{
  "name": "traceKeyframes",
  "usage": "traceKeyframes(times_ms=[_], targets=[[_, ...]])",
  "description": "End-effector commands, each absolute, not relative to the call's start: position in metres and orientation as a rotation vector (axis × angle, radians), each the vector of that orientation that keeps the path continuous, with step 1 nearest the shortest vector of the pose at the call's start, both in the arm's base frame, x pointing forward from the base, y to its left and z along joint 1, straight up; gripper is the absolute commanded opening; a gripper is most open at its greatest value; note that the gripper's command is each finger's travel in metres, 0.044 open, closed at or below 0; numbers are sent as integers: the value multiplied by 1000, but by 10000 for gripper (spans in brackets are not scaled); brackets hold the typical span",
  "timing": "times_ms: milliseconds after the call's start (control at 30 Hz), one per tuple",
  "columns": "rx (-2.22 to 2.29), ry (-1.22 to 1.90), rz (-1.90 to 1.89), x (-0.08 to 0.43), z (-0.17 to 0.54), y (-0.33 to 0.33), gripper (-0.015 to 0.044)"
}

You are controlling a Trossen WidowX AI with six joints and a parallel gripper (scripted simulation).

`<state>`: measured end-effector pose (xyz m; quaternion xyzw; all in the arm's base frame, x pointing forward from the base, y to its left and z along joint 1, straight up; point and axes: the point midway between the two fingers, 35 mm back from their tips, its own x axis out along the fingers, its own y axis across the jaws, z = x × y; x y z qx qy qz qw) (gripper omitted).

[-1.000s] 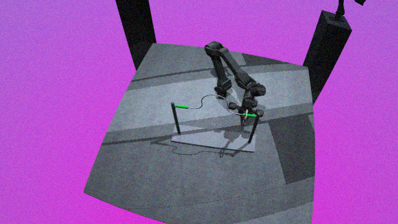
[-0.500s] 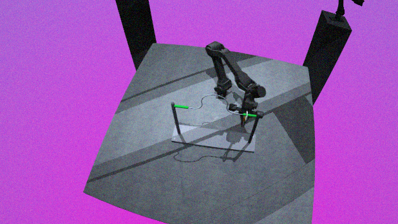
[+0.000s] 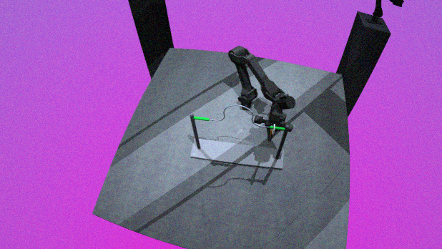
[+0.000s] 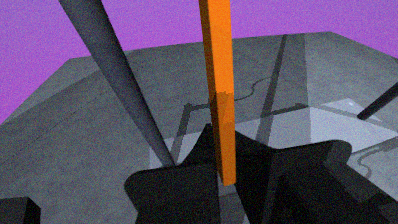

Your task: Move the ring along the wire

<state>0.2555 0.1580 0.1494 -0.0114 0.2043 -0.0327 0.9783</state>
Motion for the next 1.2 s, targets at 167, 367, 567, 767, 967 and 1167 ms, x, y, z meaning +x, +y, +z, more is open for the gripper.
traceKeyframes(times_ms=[167, 367, 567, 767, 967, 1167], targets=[[-21, 411, -70, 256, 149, 158, -150], [-23, 412, -66, 255, 149, 158, -19], [-23, 412, -66, 255, 149, 158, 139], [-20, 421, -69, 242, 153, 161, 160], [-19, 423, -71, 223, 161, 162, 160], [-20, 415, -70, 210, 168, 162, 160]])
